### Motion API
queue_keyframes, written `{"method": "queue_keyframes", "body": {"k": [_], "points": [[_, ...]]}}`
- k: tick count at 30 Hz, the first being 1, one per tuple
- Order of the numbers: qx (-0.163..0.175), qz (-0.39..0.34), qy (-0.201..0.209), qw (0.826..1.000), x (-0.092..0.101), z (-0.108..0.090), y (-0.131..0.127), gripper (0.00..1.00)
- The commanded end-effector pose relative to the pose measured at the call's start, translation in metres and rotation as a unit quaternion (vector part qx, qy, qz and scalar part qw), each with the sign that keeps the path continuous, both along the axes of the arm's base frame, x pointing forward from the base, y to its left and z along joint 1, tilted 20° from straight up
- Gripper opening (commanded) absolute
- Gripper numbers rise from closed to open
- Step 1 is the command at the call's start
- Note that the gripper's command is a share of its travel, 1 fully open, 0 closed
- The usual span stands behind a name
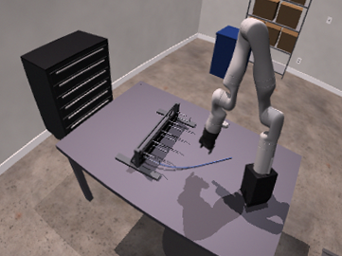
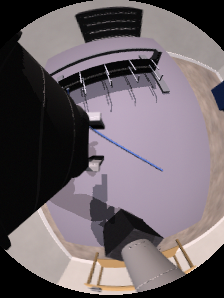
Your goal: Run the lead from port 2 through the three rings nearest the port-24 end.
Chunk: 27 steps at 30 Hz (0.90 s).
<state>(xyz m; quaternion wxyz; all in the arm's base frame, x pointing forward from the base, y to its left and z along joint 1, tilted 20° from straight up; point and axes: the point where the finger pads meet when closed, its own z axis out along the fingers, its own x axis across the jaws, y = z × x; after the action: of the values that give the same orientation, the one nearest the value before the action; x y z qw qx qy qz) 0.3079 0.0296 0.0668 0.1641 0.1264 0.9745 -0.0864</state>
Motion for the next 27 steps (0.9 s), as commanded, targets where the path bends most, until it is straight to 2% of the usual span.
{"method": "queue_keyframes", "body": {"k": [1, 4, 6, 17, 18, 27], "points": [[-0.011, -0.027, 0.015, 0.999, -0.010, -0.004, -0.040, 1.00], [-0.017, -0.028, 0.030, 0.999, -0.020, -0.007, -0.067, 1.00], [-0.019, -0.028, 0.035, 0.999, -0.024, -0.008, -0.075, 1.00], [-0.019, -0.028, 0.036, 0.999, -0.025, -0.008, -0.077, 1.00], [-0.019, -0.028, 0.036, 0.999, -0.025, -0.008, -0.077, 0.00], [-0.019, -0.028, 0.036, 0.999, -0.025, -0.008, -0.077, 0.00]]}}
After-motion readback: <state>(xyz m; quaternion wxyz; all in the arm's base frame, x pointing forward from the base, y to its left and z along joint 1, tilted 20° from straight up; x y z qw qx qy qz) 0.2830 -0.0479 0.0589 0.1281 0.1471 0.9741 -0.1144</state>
